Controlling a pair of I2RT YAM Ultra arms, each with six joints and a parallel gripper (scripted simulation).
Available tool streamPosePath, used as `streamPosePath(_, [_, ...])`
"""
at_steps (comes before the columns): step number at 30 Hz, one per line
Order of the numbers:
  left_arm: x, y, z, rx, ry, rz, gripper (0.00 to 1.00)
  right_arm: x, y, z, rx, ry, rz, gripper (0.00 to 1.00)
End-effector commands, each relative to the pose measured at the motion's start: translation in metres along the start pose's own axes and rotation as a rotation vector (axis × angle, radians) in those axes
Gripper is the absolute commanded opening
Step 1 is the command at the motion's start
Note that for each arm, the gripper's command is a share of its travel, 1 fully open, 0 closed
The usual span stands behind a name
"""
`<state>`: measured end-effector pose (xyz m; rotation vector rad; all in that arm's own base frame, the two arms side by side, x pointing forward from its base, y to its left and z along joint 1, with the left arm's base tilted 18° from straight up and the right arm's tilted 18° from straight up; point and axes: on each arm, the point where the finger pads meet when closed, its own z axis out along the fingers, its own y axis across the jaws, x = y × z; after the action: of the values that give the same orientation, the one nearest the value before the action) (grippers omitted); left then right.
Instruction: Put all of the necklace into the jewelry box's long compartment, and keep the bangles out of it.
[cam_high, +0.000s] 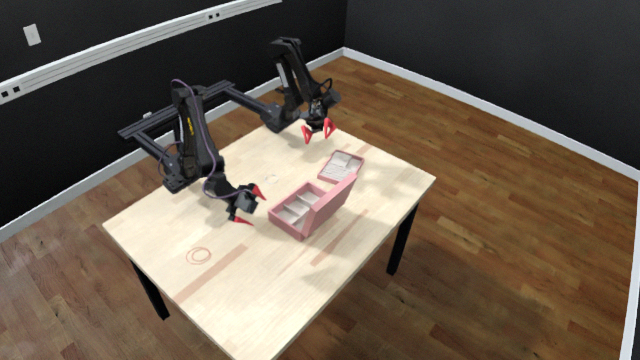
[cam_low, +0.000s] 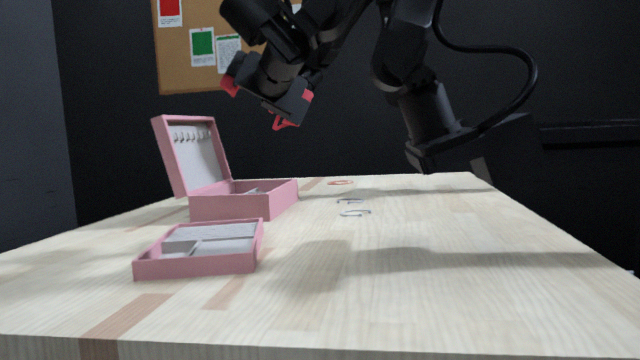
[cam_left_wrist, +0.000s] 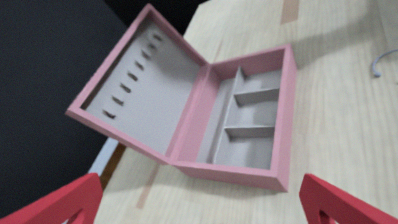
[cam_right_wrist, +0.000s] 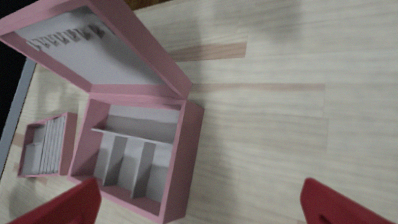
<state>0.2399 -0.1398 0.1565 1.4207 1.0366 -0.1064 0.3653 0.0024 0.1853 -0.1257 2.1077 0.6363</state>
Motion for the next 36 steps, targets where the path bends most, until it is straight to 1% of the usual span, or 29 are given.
streamPosePath(1, [-0.003,0.004,0.000,-0.007,-0.008,0.015,1.00,-0.006,0.001,-0.002,0.001,-0.014,-0.013,1.00])
streamPosePath(18, [-0.003,0.004,0.000,-0.007,-0.008,0.015,1.00,-0.006,0.001,-0.002,0.001,-0.014,-0.013,1.00])
streamPosePath(22, [0.000,0.007,0.003,-0.007,0.020,-0.019,1.00,0.006,0.002,-0.007,-0.005,0.011,-0.029,1.00])
streamPosePath(27, [-0.001,0.009,0.014,0.006,0.054,-0.074,1.00,0.025,-0.009,-0.021,0.019,0.049,-0.076,1.00])
streamPosePath(32, [-0.013,0.008,0.039,0.038,0.093,-0.156,1.00,0.052,-0.037,-0.051,0.086,0.096,-0.167,1.00])
streamPosePath(34, [-0.013,0.008,0.039,0.038,0.093,-0.156,1.00,0.052,-0.037,-0.051,0.086,0.096,-0.167,1.00])
streamPosePath(36, [-0.021,0.007,0.049,0.051,0.105,-0.184,1.00,0.066,-0.052,-0.060,0.114,0.123,-0.181,1.00])
